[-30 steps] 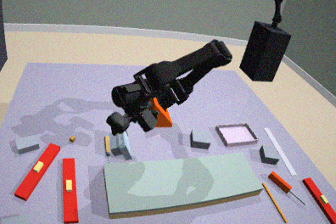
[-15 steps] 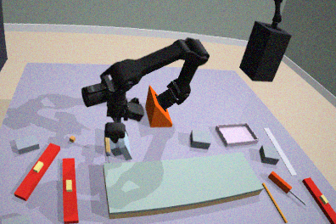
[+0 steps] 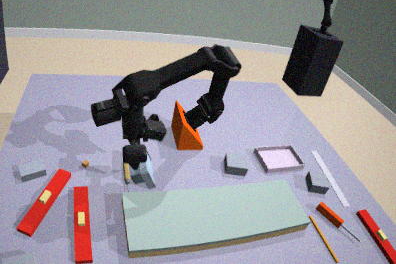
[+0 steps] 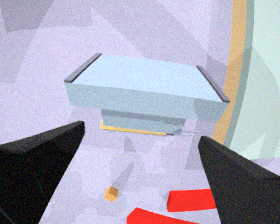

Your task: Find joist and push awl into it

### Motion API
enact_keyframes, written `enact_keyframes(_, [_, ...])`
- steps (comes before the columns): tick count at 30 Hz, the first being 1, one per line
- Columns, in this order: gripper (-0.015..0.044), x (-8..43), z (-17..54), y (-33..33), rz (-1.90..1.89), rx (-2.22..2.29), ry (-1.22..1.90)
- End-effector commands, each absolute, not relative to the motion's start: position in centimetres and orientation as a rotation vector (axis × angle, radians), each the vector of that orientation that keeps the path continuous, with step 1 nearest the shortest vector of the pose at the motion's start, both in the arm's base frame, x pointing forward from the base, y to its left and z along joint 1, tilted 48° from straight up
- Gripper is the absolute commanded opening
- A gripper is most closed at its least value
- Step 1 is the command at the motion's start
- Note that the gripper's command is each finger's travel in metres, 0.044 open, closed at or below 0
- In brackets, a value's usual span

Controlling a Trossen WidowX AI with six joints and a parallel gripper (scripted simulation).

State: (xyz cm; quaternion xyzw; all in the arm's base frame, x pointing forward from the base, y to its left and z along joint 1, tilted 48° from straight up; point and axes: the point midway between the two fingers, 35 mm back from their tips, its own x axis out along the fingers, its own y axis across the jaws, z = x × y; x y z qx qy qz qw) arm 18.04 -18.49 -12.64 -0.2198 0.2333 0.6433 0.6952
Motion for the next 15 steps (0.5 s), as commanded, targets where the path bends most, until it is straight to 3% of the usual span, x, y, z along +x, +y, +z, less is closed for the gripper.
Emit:
enact_keyframes(1, [0.044,18.1,-13.0,-18.0,1.437,-0.492,0.514])
enact_keyframes(15, [0.044,18.3,-14.6,-16.3,1.437,-0.492,0.513])
